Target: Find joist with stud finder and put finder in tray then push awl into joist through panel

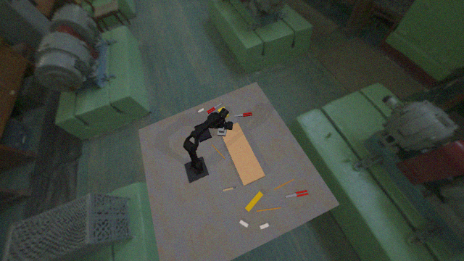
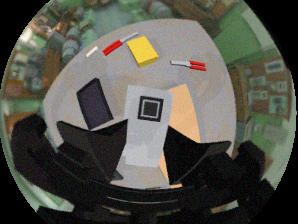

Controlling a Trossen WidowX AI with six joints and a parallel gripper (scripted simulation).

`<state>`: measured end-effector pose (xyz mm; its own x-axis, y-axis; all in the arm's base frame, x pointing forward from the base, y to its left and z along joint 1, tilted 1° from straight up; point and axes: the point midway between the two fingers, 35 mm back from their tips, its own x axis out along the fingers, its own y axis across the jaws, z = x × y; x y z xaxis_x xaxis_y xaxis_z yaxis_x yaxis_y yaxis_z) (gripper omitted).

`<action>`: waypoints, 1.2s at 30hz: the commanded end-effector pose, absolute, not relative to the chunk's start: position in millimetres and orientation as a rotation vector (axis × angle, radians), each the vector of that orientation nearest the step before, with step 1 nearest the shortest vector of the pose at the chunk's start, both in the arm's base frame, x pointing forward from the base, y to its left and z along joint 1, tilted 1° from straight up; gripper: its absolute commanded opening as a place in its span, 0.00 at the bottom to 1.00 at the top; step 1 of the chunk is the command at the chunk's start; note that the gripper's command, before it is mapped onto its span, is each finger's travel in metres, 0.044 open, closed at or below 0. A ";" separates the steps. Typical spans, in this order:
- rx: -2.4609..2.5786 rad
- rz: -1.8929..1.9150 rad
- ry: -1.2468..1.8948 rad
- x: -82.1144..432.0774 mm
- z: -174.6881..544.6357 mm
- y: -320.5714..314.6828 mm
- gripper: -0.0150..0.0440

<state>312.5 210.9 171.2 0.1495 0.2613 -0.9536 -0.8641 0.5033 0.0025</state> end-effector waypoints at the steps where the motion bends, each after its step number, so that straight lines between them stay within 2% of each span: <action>1: -0.691 0.944 1.104 295.3 176.8 229.6 0.25; 30: -0.971 1.337 0.948 141.5 165.9 323.8 0.25; 36: -0.977 1.346 0.944 137.7 164.1 325.2 0.25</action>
